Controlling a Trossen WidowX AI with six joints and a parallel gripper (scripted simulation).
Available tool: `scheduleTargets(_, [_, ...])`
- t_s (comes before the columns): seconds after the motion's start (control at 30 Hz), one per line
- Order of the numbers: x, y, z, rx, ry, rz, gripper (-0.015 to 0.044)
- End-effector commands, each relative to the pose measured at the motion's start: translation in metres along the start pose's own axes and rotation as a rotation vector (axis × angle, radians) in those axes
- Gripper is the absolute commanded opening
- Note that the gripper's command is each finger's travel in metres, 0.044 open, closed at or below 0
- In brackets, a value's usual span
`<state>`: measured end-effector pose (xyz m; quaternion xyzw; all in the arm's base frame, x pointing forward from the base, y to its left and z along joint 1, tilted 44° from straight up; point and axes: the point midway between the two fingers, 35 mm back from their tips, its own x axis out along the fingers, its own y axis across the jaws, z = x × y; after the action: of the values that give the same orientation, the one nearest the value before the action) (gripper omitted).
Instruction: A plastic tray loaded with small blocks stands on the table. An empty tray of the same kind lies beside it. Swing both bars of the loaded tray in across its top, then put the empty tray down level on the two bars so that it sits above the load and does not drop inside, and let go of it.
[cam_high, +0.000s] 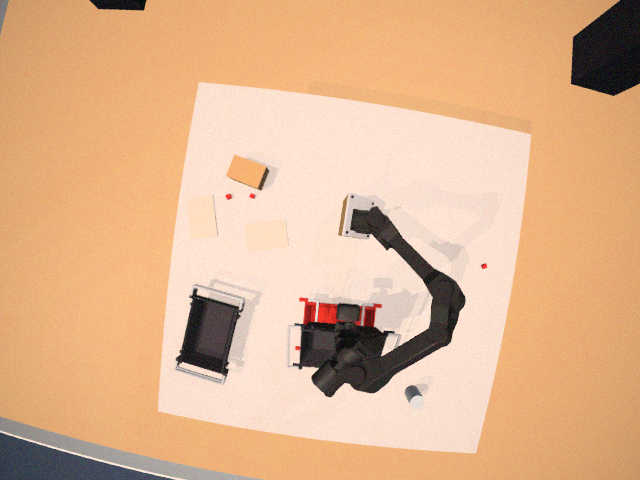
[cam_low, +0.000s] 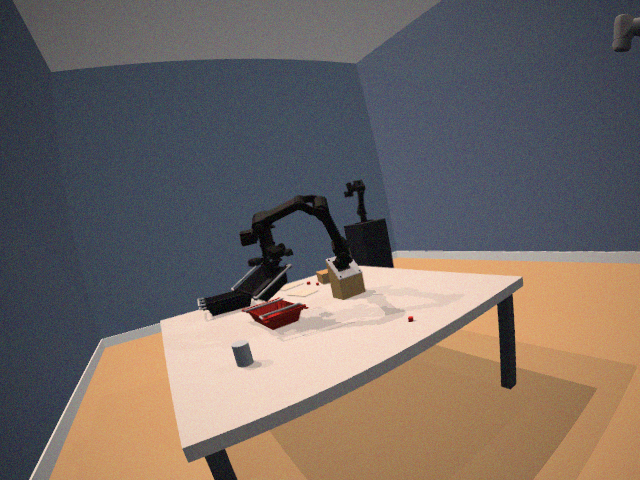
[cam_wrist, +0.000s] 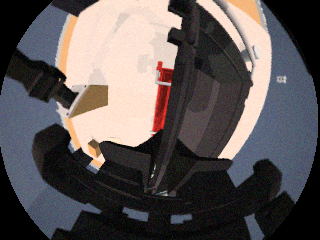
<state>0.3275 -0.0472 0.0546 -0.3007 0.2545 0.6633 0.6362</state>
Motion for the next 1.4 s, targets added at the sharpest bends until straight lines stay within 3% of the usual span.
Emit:
scheduleTargets(0.0, [-0.005,-0.003,-0.002,0.002,0.001,-0.024,0.0000])
scheduleTargets(1.37, [0.050,-0.001,-0.001,0.002,0.000,-0.025,0.0000])
